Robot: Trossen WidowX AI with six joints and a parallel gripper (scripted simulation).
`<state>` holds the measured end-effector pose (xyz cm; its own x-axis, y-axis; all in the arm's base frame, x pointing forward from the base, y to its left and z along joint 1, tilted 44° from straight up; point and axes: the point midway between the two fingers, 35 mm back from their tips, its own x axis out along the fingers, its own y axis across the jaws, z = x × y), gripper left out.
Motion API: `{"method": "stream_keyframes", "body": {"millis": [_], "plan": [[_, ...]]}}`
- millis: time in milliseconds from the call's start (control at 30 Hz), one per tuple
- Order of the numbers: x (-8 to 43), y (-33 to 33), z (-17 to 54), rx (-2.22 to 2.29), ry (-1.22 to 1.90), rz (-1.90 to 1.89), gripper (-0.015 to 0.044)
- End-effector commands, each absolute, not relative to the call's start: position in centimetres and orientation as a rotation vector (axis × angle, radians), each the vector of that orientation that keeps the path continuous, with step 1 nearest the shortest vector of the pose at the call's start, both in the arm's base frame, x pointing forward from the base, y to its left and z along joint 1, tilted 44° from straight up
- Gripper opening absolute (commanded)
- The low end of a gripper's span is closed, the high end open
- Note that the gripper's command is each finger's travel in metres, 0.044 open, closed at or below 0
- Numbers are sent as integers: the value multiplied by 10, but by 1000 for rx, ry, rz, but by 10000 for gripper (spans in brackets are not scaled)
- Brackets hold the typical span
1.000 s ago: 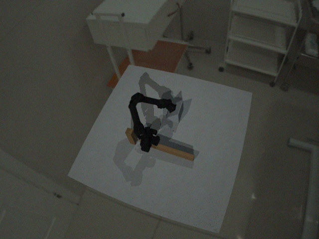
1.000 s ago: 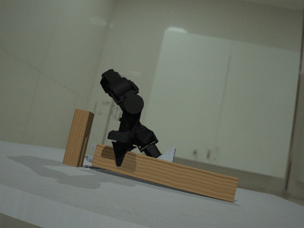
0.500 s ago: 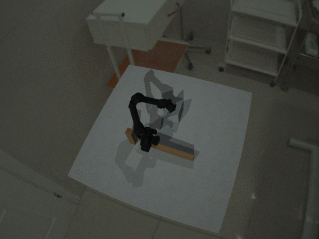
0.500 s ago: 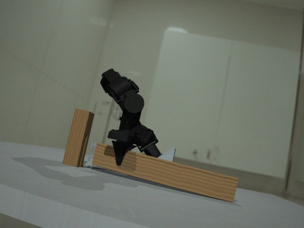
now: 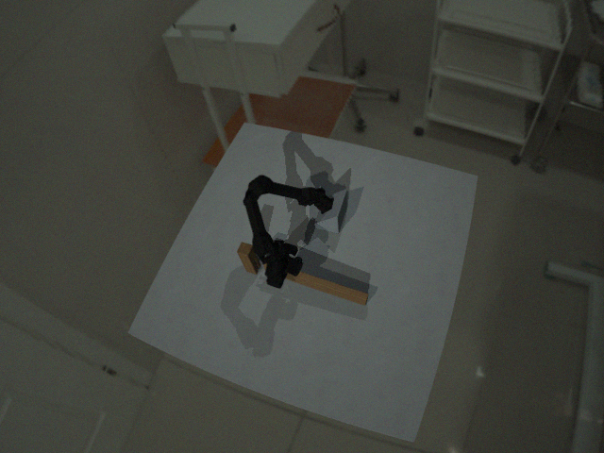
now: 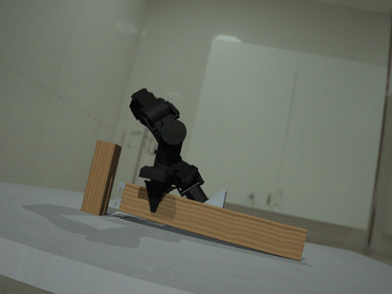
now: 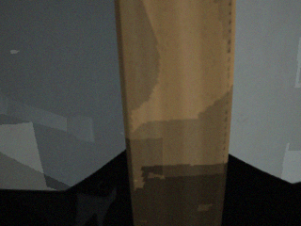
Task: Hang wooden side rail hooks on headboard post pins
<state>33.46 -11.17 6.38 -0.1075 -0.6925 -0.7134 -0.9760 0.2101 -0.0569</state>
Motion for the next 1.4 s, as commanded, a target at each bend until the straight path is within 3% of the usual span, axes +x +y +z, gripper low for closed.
{"method": "stream_keyframes", "body": {"millis": [0, 1367], "plan": [[338, -109, 67, -1546, 1853, 576, 0], [339, -105, 71, -1546, 1853, 576, 0]]}}
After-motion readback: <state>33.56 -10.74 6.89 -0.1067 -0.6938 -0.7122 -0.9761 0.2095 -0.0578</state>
